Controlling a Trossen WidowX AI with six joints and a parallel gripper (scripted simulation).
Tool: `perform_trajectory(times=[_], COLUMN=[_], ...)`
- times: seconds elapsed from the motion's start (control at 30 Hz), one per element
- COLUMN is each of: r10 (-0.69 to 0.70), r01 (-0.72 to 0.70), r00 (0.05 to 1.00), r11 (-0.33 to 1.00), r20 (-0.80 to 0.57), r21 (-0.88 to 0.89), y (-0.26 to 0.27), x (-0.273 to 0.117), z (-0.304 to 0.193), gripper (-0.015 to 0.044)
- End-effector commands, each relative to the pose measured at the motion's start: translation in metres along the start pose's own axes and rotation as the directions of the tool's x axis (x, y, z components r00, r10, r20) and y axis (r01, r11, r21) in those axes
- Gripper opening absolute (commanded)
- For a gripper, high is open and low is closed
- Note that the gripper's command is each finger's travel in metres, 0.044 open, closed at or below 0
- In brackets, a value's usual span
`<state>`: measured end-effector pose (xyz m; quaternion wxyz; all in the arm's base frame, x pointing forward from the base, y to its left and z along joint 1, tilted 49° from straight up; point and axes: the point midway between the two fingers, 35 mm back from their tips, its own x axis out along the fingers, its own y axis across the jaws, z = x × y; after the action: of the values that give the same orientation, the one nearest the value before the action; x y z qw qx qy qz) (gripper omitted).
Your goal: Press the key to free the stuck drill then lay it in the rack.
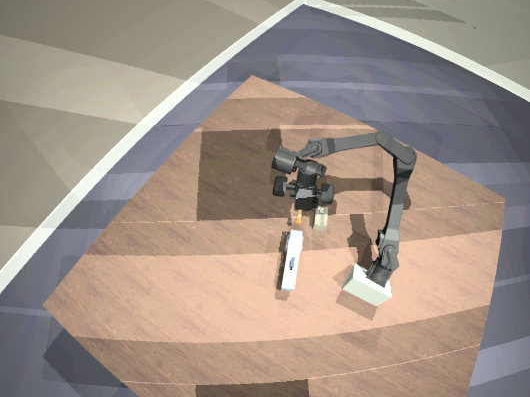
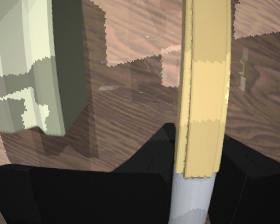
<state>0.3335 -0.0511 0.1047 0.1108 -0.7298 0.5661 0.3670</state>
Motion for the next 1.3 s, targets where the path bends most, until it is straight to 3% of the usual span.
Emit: perform_trajectory(times=[0.0, 1.27], r10=[-0.002, -0.002], r01=[0.002, 0.002], r00=[1.0, 1.0], r11=[1.0, 1.0], r20=[-0.001, -0.001], r21=[0.003, 0.003], y=[0.0, 0.001], x=[-0.003, -0.023], z=[0.0, -0.001], gripper=[0.0, 0.0])
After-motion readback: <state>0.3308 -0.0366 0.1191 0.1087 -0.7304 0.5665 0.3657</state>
